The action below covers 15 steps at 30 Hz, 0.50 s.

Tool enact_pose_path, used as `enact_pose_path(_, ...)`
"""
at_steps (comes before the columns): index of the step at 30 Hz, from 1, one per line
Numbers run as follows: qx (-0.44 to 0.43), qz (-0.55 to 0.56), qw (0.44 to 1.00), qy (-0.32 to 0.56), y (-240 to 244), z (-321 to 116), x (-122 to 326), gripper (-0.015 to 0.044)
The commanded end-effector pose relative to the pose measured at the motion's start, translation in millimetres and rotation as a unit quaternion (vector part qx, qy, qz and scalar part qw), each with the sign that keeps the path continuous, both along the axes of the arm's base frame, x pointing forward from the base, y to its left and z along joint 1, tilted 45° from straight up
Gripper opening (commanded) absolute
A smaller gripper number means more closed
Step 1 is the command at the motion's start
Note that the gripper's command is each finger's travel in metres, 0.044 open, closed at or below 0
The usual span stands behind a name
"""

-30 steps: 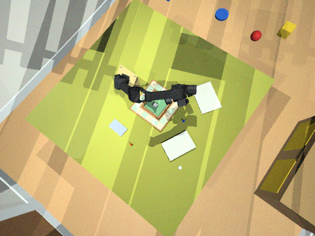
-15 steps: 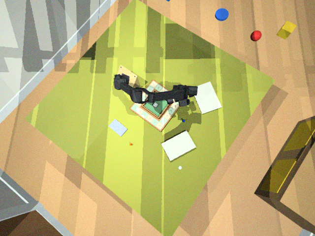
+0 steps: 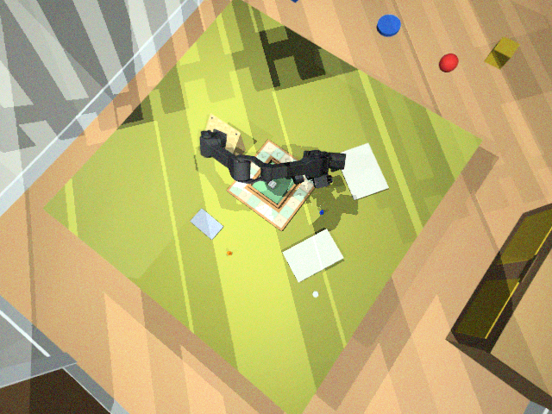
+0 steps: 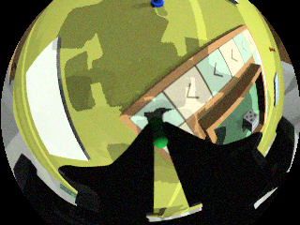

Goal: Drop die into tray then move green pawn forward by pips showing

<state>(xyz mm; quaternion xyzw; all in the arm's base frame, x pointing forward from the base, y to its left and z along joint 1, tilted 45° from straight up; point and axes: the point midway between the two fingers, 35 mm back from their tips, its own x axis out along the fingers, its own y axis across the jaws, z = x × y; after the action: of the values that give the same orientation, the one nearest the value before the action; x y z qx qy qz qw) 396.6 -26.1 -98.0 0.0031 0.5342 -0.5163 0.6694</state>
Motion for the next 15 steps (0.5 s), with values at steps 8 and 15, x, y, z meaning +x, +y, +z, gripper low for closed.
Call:
enact_pose_path(8,0.000,-0.001,1.000,0.001,-4.3,-3.5,-1.0,0.0105)
enact_pose_path(15,0.000,-0.001,1.000,0.002,3.7,3.9,1.0,0.0289)
